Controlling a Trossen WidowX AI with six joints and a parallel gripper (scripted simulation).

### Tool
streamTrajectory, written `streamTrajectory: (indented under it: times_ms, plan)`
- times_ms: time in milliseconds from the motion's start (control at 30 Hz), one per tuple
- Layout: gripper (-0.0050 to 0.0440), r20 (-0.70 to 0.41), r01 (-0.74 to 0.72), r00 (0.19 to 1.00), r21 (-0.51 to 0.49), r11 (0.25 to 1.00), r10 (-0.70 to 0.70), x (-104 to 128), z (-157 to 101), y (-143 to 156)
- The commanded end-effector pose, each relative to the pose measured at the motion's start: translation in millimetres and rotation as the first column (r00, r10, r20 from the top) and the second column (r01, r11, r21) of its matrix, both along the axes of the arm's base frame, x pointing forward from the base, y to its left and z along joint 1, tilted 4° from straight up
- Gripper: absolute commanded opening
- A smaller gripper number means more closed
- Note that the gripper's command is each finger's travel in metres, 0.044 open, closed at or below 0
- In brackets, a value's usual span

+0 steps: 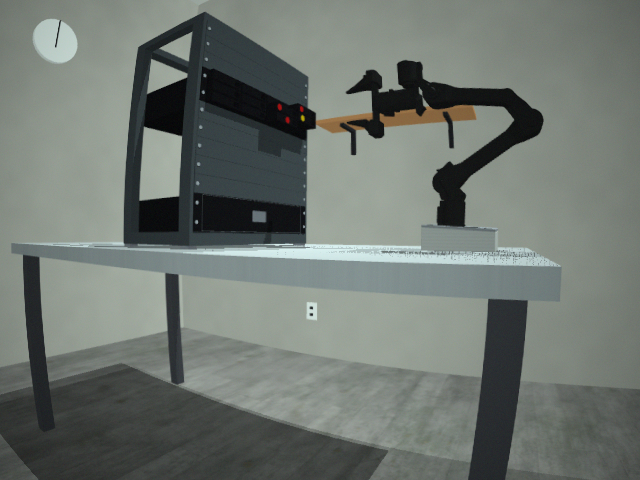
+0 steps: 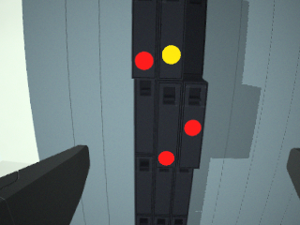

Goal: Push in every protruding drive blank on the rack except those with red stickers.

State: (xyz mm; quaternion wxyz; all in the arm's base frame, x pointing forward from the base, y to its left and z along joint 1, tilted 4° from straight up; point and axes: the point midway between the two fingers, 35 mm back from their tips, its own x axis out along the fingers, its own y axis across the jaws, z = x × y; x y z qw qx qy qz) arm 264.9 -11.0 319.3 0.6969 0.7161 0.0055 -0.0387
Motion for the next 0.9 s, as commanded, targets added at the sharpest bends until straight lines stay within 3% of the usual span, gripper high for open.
streamTrajectory:
  times_ms: [0,600,867]
  plan:
    - [0.0440,0.006,0.005,1.000,0.002,1.000,-0.005,-0.6,1.6,-0.8]
    - [0.0440,0.006,0.004,1.000,0.007,1.000,-0.004,-2.3,1.1,-0.7]
    - [0.0440,0.007,0.003,1.000,0.014,1.000,-0.003,-25.6,-6.1,0.5]
